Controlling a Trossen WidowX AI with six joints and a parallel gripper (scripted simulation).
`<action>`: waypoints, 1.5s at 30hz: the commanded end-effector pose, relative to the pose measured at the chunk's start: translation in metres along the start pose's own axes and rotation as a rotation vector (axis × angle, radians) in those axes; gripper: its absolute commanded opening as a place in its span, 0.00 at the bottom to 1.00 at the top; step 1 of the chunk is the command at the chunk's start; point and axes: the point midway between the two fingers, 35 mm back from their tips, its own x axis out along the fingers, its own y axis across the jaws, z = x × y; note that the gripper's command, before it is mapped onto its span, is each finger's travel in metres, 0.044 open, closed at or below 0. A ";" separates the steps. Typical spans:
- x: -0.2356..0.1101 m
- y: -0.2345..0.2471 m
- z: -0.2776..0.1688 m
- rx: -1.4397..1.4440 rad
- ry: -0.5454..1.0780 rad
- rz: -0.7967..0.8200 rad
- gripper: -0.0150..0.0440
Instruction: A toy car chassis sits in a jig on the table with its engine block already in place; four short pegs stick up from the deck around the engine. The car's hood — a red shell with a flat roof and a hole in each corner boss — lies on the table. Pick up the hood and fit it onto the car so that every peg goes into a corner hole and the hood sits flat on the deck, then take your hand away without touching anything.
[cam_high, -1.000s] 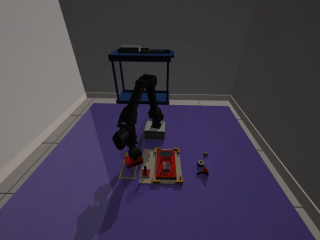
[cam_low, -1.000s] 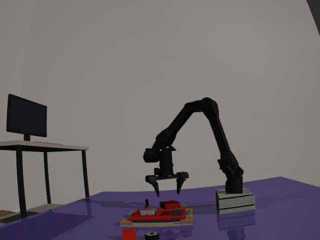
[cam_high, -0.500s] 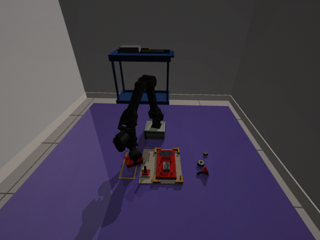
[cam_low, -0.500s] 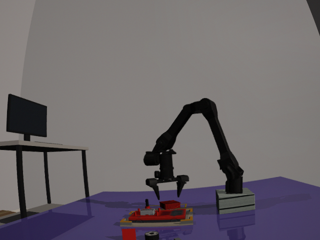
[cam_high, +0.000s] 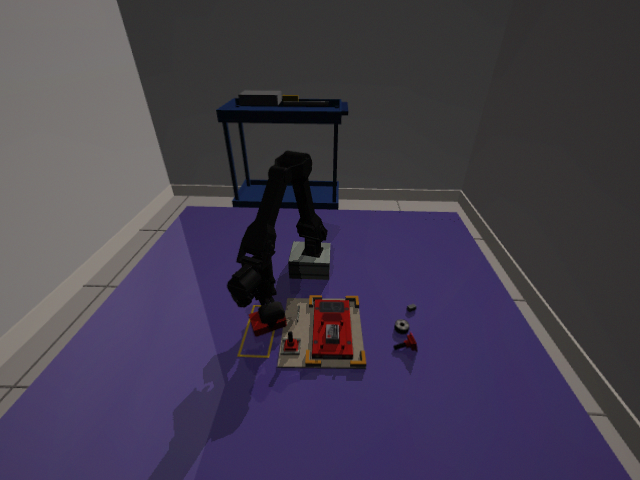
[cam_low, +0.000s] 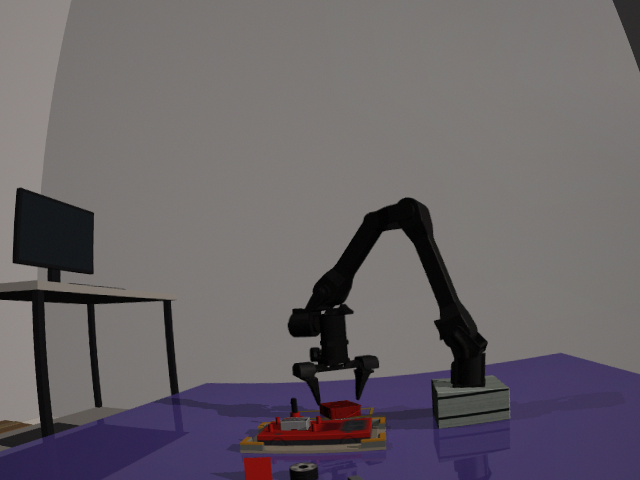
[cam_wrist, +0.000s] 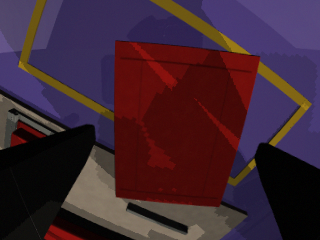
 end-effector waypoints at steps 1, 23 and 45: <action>0.003 0.000 -0.001 0.004 0.007 0.001 1.00; 0.013 0.000 -0.001 0.004 0.007 0.001 1.00; 0.019 0.000 -0.001 0.000 0.001 -0.001 0.82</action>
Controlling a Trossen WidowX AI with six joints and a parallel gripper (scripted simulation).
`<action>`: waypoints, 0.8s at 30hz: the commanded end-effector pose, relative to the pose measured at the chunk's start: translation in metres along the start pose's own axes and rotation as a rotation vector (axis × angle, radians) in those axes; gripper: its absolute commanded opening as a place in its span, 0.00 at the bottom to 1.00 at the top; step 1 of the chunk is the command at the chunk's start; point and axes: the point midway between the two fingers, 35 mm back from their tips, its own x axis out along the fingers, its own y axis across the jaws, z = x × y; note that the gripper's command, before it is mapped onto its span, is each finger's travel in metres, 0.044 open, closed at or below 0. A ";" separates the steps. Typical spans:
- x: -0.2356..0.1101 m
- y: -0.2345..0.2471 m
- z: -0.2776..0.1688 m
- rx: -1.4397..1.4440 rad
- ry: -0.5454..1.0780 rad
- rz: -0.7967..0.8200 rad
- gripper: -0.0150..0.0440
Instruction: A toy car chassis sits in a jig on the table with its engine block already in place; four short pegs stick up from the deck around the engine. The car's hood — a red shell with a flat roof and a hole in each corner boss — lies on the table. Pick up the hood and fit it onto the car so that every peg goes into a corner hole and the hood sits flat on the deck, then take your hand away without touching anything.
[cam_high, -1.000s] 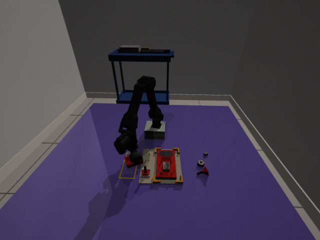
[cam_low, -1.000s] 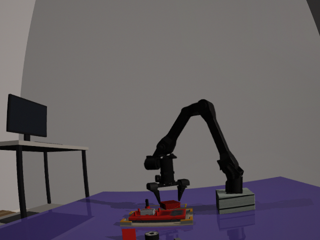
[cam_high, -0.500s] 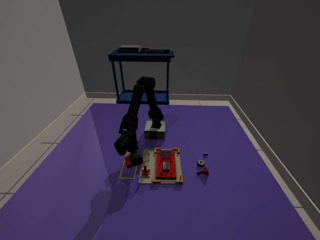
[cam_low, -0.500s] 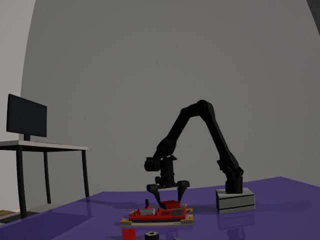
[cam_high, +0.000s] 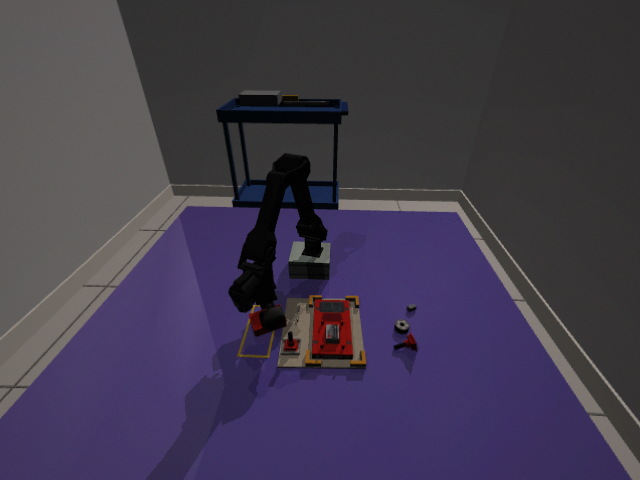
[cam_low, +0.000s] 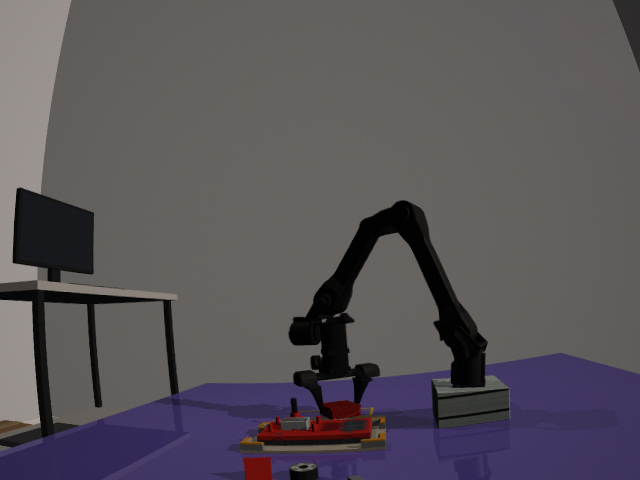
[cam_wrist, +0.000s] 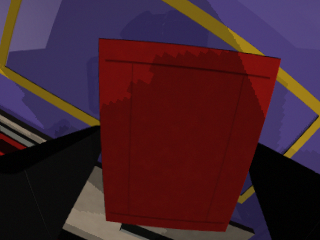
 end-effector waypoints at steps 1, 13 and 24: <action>0.000 0.000 0.000 0.000 -0.001 0.001 0.81; -0.004 0.000 0.000 0.000 0.000 0.001 0.54; -0.041 0.000 0.001 0.000 0.000 0.001 0.25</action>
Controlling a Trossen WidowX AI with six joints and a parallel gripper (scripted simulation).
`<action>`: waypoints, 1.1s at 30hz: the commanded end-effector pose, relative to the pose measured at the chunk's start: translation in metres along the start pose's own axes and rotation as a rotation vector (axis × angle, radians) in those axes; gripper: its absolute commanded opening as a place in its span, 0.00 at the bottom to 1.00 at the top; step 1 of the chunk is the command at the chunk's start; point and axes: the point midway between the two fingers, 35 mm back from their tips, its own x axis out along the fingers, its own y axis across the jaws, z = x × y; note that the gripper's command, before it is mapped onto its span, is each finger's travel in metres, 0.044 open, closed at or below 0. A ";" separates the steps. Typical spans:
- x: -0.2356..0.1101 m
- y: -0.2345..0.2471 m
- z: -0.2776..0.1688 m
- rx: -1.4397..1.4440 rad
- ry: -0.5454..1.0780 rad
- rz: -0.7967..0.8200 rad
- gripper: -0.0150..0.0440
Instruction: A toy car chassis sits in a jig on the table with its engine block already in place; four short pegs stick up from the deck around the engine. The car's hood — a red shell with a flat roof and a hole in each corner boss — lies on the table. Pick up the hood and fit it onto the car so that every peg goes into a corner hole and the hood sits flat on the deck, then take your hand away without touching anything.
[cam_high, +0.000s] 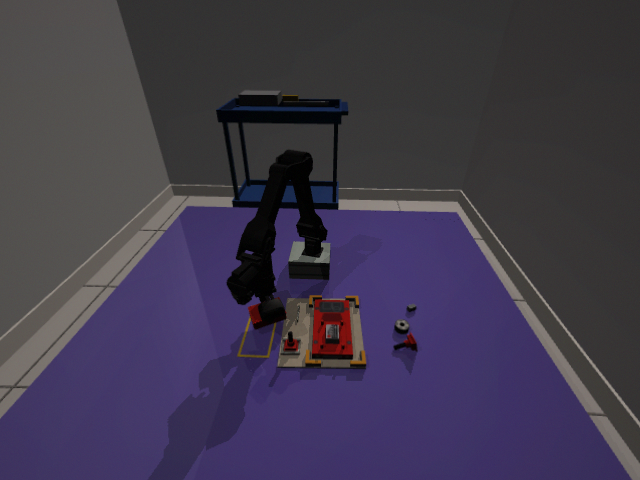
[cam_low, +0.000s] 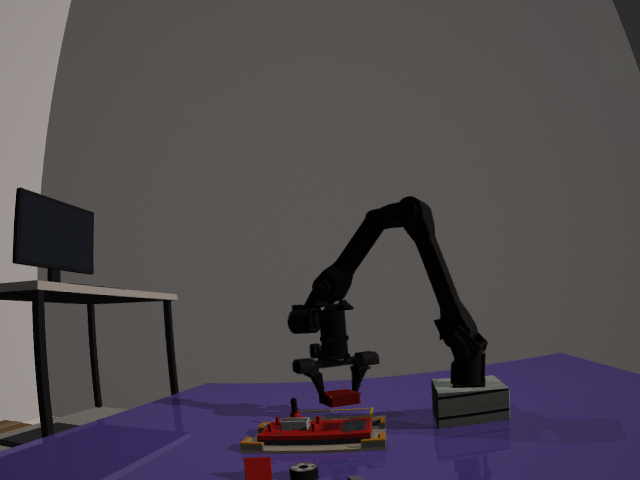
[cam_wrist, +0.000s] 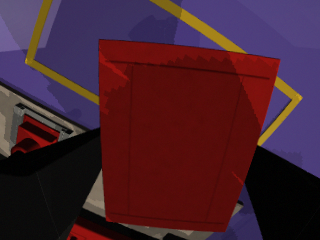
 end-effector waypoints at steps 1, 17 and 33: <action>-0.017 0.001 0.001 0.000 -0.004 0.004 0.25; -0.067 0.001 0.001 0.000 -0.004 0.004 0.25; -0.067 0.060 -0.041 -0.433 -0.033 0.015 0.25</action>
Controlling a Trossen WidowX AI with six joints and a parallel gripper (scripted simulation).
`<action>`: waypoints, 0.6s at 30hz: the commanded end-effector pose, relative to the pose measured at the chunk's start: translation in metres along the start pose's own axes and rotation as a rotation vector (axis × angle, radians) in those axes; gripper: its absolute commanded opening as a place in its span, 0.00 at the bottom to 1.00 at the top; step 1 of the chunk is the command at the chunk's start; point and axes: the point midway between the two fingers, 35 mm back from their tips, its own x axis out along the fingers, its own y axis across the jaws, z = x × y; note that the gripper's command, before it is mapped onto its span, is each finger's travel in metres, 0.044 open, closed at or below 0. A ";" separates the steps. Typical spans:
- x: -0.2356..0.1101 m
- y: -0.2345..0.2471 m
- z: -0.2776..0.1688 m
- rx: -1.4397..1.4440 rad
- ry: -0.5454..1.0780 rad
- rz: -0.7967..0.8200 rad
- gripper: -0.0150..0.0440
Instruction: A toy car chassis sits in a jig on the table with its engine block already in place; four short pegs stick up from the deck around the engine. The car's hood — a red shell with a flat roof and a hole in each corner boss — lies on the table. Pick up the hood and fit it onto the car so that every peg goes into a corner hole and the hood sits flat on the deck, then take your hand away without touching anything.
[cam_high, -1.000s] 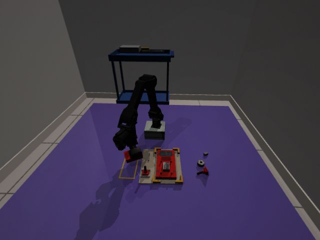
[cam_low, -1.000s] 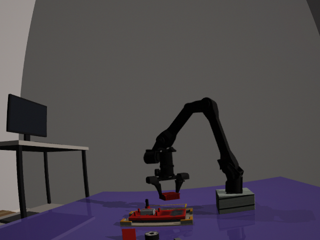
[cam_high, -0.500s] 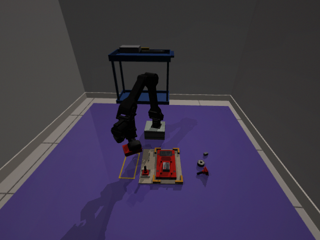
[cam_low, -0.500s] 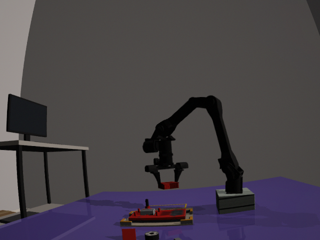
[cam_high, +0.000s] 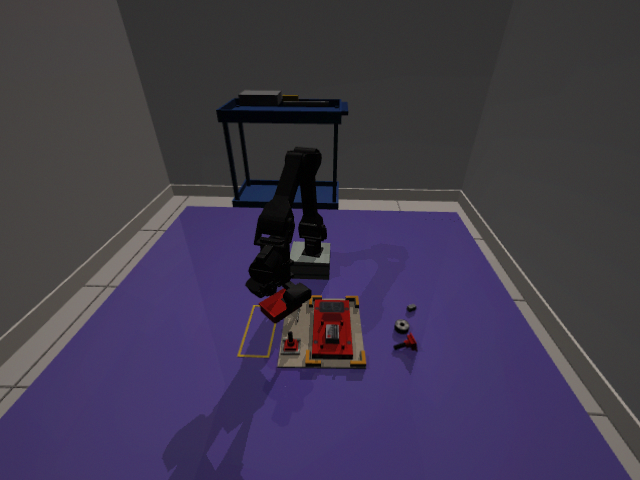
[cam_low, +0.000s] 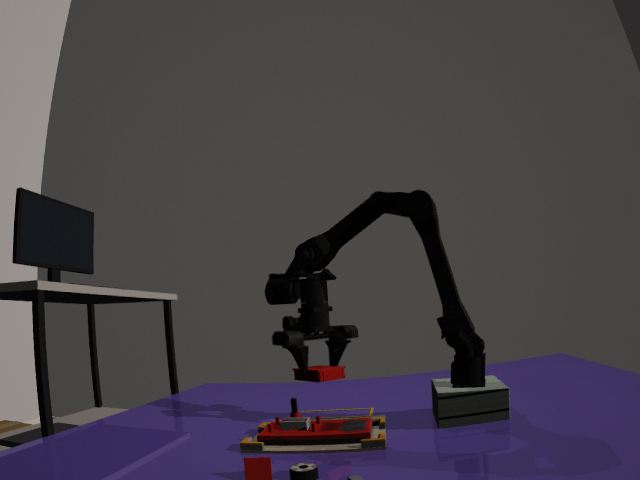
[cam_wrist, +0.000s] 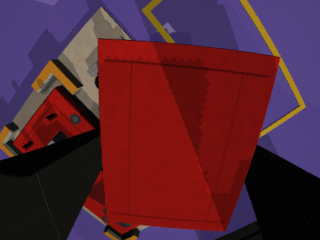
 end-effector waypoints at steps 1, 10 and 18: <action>0.000 0.018 -0.007 -0.116 -0.008 -0.001 0.25; -0.002 0.063 -0.031 -0.405 -0.021 0.008 0.25; -0.003 0.102 -0.060 -0.662 -0.024 0.021 0.25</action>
